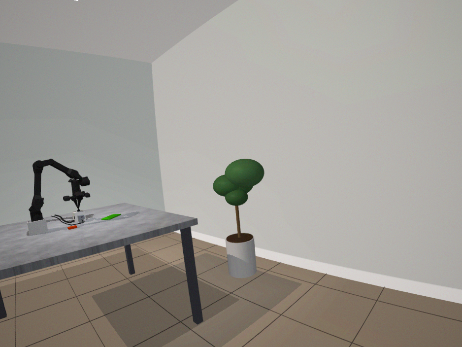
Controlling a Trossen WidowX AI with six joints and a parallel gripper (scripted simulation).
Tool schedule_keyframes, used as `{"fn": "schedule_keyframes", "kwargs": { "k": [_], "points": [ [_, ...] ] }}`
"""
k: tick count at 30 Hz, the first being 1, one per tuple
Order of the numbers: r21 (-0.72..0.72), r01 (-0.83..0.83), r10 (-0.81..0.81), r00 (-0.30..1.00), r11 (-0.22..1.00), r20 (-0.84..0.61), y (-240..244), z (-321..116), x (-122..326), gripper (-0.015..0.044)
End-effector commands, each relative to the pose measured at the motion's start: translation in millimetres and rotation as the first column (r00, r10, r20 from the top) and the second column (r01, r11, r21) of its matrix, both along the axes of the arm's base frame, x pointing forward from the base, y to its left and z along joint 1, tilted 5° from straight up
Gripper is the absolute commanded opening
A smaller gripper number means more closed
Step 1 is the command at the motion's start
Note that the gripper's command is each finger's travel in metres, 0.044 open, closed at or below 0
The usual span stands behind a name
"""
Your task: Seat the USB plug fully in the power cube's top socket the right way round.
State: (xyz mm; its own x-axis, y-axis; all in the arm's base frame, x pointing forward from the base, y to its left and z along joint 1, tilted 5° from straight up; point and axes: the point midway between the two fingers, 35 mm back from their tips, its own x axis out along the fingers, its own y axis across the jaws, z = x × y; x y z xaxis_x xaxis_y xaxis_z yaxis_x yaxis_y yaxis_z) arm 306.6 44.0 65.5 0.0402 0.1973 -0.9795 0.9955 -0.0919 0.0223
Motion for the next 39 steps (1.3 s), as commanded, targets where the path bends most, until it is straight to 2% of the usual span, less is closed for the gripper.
{"fn": "schedule_keyframes", "kwargs": {
  "k": [1,18,22,39],
  "points": [
    [0.0,-0.001,0.001,1.0,1.0,-0.004,0.1,-2.8,0.2,0.0],
    [0.0,-0.001,0.001,1.0,1.0,-0.004,0.1,-2.8,0.2,0.0],
    [0.0,0.0,0.0,1.0,1.0,0.0,0.1,0.0,0.0,0.0095],
    [0.0,0.0,0.0,1.0,1.0,0.0,0.1,0.0,0.0,0.0095]
  ]
}}
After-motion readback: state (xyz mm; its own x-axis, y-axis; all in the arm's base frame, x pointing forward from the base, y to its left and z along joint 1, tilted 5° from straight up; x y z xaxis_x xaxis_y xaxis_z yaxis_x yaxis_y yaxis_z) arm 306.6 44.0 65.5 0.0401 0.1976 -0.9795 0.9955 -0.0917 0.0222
